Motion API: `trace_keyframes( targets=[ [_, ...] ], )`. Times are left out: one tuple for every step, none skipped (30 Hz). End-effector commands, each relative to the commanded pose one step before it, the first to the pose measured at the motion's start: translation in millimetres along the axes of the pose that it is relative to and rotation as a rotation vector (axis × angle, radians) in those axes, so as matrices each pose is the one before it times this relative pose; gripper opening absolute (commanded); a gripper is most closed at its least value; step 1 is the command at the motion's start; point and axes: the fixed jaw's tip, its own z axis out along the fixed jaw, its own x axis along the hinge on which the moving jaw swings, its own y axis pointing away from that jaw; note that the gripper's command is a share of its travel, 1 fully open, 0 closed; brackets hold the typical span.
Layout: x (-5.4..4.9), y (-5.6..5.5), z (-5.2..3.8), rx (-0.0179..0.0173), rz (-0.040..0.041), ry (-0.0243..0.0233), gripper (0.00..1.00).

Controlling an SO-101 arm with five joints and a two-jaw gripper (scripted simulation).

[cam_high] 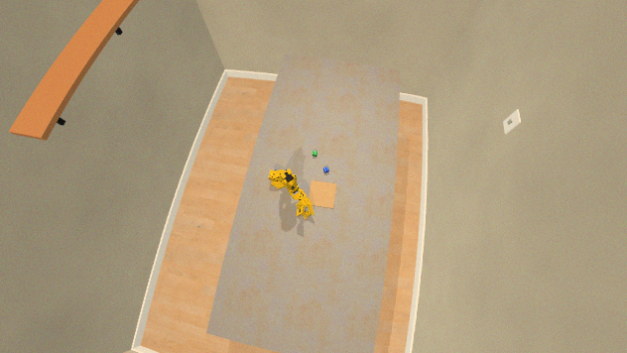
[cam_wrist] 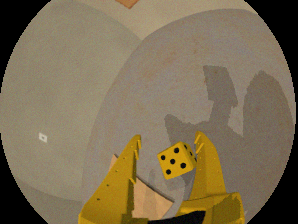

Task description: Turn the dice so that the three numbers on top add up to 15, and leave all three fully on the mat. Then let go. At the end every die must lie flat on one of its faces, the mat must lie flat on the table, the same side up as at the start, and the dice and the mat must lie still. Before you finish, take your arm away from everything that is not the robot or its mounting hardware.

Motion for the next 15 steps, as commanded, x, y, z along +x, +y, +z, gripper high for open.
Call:
trace_keyframes(
  targets=[
    [34.87, -28.24, 22.035, 0.18304, -0.0678, 0.21869, 0.32],
    [0.16, 0.1, 2.256, 0.00171, -0.00952, 0.00289, 0.32],
    [0.1, 0.15, 2.136, 0.00178, -0.00957, 0.00309, 0.32],
    [0.04, 0.2, 2.004, 0.0018, -0.00969, 0.00326, 0.32],
    [-0.01, 0.25, 1.871, 0.00191, -0.00978, 0.0035, 0.32],
    [-0.07, 0.29, 1.72, 0.00201, -0.00994, 0.00373, 0.32],
    [-0.13, 0.34, 1.567, 0.0021, -0.01006, 0.00399, 0.32],
    [-0.19, 0.38, 1.394, 0.00223, -0.01016, 0.00426, 0.32],
    [-0.24, 0.42, 1.234, 0.00251, -0.01031, 0.00473, 0.32],
    [-0.3, 0.45, 1.05, 0.00245, -0.01038, 0.0048, 0.32],
    [-0.36, 0.49, 0.868, 0.00235, -0.0104, 0.00478, 0.32],
    [-0.41, 0.51, 0.685, 0.00232, -0.01041, 0.00482, 0.32],
    [-0.45, 0.54, 0.494, 0.00235, -0.01041, 0.00498, 0.32],
    [0.0, 0.0, 0.0, 0.0, 0.0, 0.0, 0.32],
    [0.0, 0.0, 0.0, 0.0, 0.0, 0.0, 0.32]
  ],
)
